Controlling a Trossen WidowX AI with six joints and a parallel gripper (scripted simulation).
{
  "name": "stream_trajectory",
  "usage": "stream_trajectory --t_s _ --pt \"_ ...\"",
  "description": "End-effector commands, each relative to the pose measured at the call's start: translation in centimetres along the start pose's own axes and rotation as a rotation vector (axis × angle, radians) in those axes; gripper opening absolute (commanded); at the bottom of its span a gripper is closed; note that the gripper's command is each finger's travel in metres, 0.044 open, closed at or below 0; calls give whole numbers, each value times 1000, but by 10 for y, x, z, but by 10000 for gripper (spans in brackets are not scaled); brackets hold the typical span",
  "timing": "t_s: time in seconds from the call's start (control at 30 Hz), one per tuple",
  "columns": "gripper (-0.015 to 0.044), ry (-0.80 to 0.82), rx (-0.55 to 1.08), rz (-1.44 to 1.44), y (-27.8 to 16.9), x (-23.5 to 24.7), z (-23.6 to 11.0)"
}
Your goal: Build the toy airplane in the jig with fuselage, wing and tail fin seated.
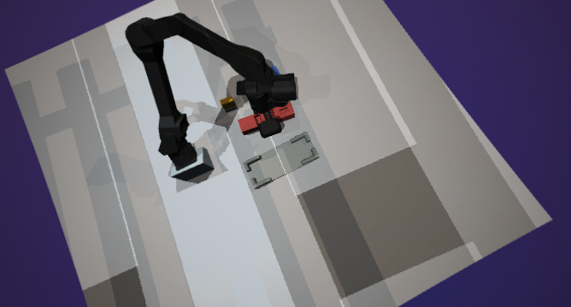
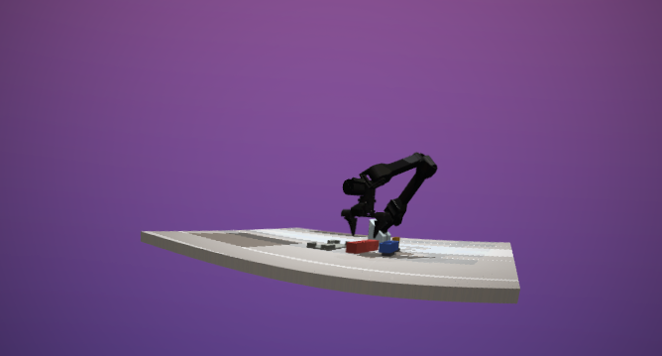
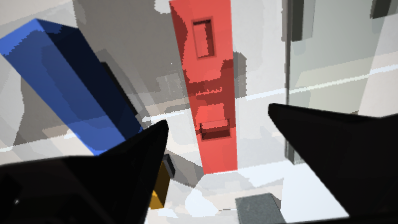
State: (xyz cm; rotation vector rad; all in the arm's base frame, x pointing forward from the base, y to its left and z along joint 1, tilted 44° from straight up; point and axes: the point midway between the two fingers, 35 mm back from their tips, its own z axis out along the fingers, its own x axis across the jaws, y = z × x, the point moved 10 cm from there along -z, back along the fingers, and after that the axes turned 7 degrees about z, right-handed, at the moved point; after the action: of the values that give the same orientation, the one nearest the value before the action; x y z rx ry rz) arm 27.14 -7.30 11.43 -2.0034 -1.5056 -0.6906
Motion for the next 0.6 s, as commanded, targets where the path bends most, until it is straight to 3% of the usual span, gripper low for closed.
stream_trajectory --t_s 0.0,0.57 --pt "440 6 2 4 0 0 7" --pt "440 6 2 4 0 0 34"
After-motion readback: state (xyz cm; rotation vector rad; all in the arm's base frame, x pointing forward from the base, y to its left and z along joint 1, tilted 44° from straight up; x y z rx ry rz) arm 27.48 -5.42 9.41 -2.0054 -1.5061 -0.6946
